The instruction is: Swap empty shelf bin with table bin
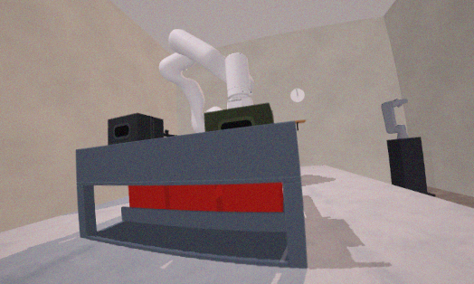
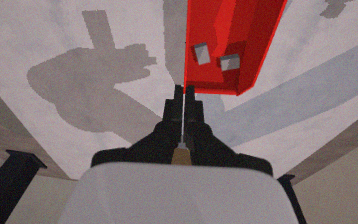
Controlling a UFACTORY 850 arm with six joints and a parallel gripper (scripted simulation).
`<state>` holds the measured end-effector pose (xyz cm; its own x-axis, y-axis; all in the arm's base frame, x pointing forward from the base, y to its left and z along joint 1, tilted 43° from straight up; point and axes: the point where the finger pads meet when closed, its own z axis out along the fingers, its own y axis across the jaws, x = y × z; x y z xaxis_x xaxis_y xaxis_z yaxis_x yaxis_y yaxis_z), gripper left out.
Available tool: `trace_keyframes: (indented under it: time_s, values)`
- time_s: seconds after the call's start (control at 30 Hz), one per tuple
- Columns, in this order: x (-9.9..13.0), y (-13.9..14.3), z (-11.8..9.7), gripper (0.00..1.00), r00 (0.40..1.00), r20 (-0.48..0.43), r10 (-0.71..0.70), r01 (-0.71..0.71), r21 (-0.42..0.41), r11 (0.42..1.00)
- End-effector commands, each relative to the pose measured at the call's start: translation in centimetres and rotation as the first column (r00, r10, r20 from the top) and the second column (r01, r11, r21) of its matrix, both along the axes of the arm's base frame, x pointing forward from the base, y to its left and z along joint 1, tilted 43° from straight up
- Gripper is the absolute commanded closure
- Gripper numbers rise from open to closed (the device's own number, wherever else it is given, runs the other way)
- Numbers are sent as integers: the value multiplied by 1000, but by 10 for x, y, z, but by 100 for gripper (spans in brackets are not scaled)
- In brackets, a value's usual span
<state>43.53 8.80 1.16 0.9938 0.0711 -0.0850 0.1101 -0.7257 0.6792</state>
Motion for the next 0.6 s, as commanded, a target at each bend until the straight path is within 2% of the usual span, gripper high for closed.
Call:
trace_keyframes:
  time_s: [0.0,0.47,0.5,0.57]
  values:
    - [1,1,0,100,1000,1,1,-1,1,1000]
    - [1,1,0,100,1000,1,1,-1,1,1000]
    - [1,1,0,74,1000,1,1,-1,1,1000]
    - [1,1,0,74,1000,1,1,-1,1,1000]
